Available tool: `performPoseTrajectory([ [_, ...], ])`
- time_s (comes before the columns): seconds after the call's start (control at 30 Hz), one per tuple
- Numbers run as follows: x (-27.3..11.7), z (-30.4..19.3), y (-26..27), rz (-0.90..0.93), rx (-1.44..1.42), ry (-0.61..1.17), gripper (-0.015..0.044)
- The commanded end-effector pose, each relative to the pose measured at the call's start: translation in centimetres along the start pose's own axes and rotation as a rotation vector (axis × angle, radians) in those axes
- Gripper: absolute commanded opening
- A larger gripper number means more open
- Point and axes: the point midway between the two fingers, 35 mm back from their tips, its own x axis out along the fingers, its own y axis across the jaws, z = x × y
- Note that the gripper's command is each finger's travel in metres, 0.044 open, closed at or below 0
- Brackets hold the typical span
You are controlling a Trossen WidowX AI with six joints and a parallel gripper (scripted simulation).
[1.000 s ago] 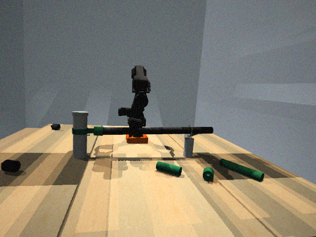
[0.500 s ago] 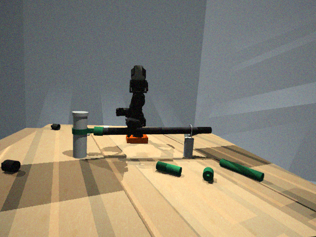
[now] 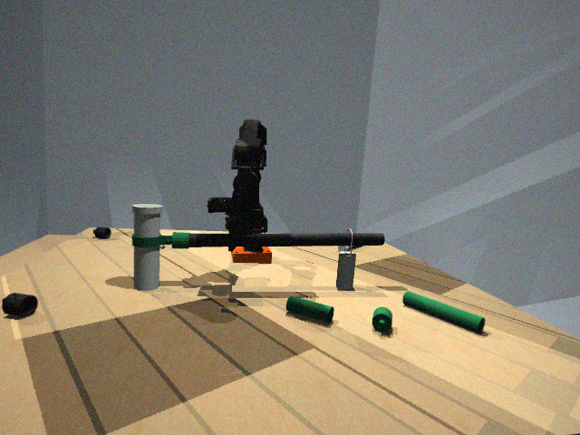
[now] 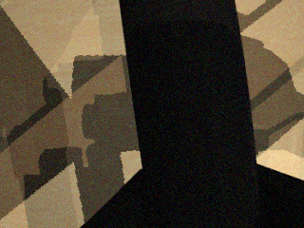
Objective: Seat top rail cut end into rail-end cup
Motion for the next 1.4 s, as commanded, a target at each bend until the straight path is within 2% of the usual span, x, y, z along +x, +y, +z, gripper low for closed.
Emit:
performPoseTrajectory([
  [0.0,-0.4,0.7,0.3,0.013,0.003,-0.013,0.0],
  [0.6,0.1,0.8,0.1,-0.003,-0.002,0.0,0.0],
  [0.93,0.0,0.8,0.1,-0.003,-0.003,0.0,0.0263],
  [1.17,-2.4,-0.8,0.0,-0.003,-0.003,0.003,0.044],
  [1.37,-4.7,-2.2,-0.3,-0.004,-0.004,0.004,0.044],
])
